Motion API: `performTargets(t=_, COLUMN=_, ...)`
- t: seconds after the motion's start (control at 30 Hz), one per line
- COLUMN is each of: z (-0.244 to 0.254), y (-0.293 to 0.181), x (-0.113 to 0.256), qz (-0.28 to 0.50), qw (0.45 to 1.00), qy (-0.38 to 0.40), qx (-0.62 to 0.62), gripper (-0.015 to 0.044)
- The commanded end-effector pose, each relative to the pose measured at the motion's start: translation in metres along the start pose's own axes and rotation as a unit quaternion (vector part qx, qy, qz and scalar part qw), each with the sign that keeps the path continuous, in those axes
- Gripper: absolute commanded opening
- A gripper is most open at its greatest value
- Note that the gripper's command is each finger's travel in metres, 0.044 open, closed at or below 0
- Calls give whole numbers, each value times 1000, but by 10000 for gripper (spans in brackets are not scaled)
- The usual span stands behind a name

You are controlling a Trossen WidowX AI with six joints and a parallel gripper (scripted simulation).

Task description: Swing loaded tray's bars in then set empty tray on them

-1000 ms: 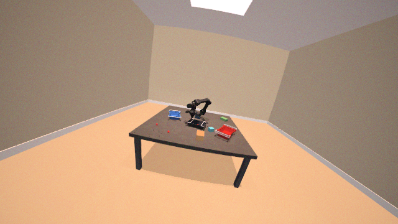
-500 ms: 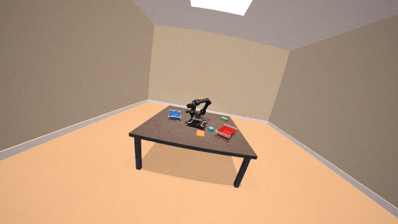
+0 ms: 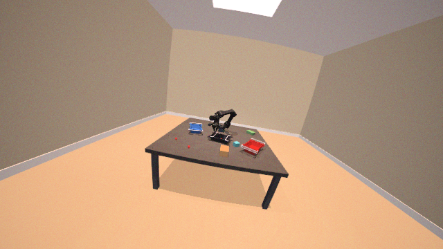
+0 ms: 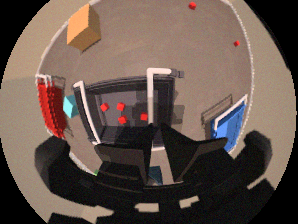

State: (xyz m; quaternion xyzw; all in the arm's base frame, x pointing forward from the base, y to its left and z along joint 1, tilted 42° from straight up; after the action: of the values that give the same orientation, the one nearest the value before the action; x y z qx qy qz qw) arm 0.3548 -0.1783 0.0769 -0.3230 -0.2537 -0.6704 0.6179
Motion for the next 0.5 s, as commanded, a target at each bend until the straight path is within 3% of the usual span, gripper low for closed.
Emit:
performTargets(t=0.0, z=0, y=0, x=0, qz=0, qw=1000, qy=0, qx=0, gripper=157)
performTargets(t=0.17, z=0, y=1, x=24, qz=0, qw=1000, qy=-1, qx=0, gripper=289)
performTargets(t=0.2, z=-2, y=-1, x=8, qz=3, qw=1000, qy=2, qx=-1, gripper=315)
performTargets(t=0.33, z=-58, y=-23, x=16, qz=0, qw=999, qy=-10, qx=47, gripper=420)
performTargets(t=0.47, z=-111, y=-53, x=21, qz=1, qw=995, qy=-18, qx=96, gripper=440)
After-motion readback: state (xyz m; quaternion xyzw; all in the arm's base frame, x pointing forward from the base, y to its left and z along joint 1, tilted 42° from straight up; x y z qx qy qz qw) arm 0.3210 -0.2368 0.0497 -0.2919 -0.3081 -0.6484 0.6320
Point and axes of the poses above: the point midway between the two fingers, 35 mm back from their tips, its own x axis back along the fingers, its own z axis across the jaws, y = z × x, the point moved 9 cm from there along x, back along the fingers, and after that the axes turned 5 degrees about x, right-handed, at the moved point
